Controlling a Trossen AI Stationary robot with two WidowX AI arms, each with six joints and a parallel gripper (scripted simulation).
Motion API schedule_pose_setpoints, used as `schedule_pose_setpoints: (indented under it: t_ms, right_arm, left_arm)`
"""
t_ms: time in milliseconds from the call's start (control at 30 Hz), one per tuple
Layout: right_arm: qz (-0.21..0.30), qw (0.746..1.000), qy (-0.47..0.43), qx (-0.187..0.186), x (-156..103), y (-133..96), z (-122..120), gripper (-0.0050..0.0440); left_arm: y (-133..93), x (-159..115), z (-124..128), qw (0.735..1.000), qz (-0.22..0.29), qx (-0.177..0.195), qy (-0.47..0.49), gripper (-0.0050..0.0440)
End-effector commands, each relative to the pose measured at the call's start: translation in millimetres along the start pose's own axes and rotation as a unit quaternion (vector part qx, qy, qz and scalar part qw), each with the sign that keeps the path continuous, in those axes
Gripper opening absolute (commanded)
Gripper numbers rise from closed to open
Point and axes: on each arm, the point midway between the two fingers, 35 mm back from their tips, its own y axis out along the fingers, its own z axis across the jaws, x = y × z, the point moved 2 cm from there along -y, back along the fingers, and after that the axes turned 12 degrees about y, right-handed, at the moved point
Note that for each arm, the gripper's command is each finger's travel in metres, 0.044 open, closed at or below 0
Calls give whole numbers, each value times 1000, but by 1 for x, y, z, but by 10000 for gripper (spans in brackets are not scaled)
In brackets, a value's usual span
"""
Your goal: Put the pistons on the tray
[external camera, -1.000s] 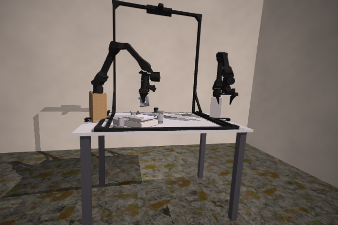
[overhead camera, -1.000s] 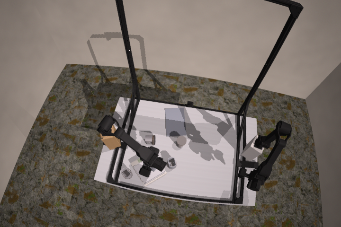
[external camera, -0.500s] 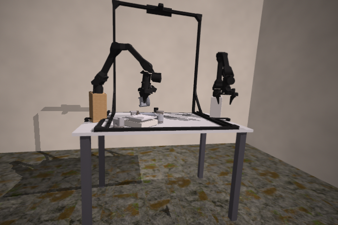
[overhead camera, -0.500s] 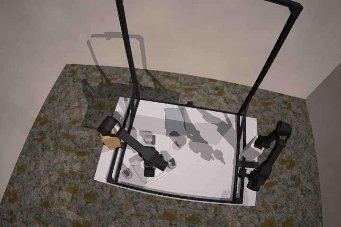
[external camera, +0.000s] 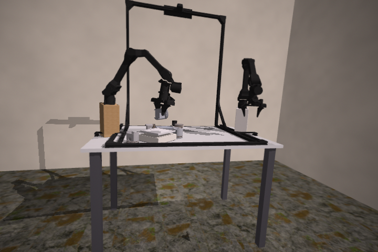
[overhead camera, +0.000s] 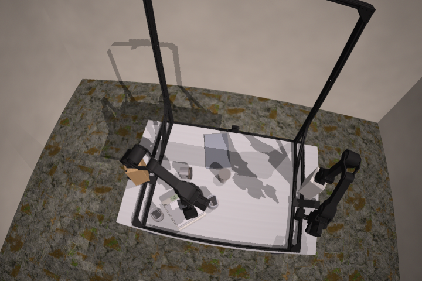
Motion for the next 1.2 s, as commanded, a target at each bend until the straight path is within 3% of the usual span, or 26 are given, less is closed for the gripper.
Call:
schedule_pose_setpoints:
  t_ms: [0, 500, 733, 1167]
  right_arm:
    - [5, 999, -40, -6, 2, -2, -2, 158]
    - [33, 977, -209, -19, 3, -2, -1, 158]
    - [48, 954, -295, -26, 3, -2, 0, 158]
    - [48, 954, -295, -26, 3, 16, -2, 158]
  left_arm:
    - [0, 0, 0, 1000, 0, -1, 1, 440]
    - [0, 0, 0, 1000, 0, -1, 1, 440]
    - [0, 0, 0, 1000, 0, -1, 1, 440]
    - [0, 0, 0, 1000, 0, -1, 1, 440]
